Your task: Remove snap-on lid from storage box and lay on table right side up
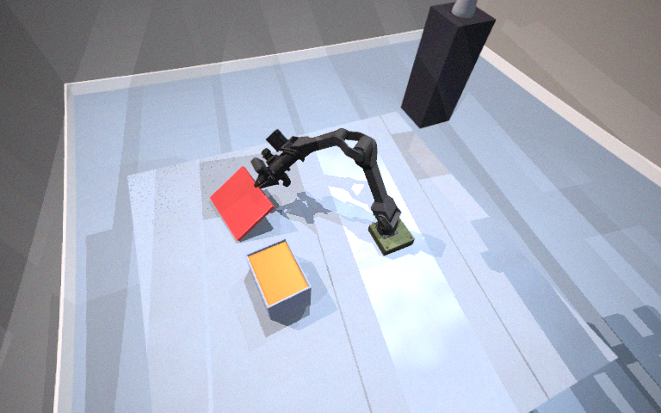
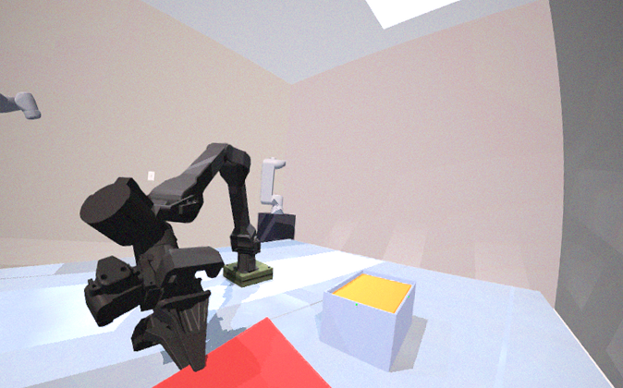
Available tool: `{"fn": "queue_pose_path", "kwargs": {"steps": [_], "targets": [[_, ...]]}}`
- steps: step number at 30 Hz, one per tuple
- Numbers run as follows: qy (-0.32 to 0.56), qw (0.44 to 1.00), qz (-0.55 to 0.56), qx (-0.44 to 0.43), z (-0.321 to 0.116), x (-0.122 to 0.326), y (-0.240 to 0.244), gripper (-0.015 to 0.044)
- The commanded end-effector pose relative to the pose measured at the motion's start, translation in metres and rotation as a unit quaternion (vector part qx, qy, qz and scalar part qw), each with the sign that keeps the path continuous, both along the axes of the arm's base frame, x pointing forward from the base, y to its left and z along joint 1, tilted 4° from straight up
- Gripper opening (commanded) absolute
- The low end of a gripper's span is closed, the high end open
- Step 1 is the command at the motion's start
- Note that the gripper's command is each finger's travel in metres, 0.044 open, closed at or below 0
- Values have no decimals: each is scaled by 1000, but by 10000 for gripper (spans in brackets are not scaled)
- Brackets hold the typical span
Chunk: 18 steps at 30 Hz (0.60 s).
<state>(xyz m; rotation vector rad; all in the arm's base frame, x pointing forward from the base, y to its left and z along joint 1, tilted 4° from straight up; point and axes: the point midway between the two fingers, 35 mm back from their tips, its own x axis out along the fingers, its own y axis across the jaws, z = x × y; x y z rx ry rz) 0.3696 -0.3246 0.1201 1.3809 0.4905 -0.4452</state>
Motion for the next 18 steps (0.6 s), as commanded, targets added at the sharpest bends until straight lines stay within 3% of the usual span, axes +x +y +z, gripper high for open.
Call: {"fn": "queue_pose_path", "kwargs": {"steps": [1,18], "targets": [[17,1000,-2,16,-21,-1,4,0],[17,1000,-2,16,-35,0,3,0]]}}
